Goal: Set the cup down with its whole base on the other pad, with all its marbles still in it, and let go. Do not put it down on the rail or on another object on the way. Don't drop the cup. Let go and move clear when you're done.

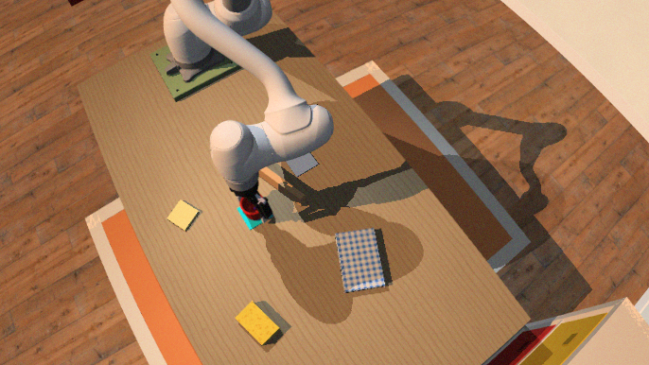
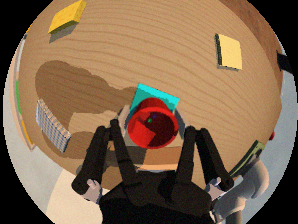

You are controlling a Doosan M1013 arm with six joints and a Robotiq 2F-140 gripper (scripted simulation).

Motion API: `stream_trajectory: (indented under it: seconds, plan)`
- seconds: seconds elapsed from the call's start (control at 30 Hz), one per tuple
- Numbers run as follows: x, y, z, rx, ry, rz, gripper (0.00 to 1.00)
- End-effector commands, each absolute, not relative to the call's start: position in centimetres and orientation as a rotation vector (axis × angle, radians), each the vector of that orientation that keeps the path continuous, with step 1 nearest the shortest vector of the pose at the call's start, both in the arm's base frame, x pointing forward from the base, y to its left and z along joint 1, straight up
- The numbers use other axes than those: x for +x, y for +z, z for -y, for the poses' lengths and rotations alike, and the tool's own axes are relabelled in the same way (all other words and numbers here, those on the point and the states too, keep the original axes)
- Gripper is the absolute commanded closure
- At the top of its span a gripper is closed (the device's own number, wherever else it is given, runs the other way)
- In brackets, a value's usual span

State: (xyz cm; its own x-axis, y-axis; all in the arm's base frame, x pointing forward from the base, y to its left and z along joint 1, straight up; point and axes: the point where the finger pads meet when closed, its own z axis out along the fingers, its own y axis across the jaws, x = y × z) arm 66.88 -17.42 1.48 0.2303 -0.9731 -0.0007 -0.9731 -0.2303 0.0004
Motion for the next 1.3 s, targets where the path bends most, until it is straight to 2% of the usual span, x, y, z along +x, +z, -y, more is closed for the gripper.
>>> stream_trajectory:
  seconds: [0.0, 0.53, 1.27]
  plan:
    - [66.9, 1.5, 17.4, -2.464, 0.001, -1.949, 0.41]
    - [66.9, 2.3, 17.4, -2.464, 0.001, -1.949, 0.41]
    - [66.9, 8.6, 17.4, -2.464, 0.001, -1.949, 0.41]
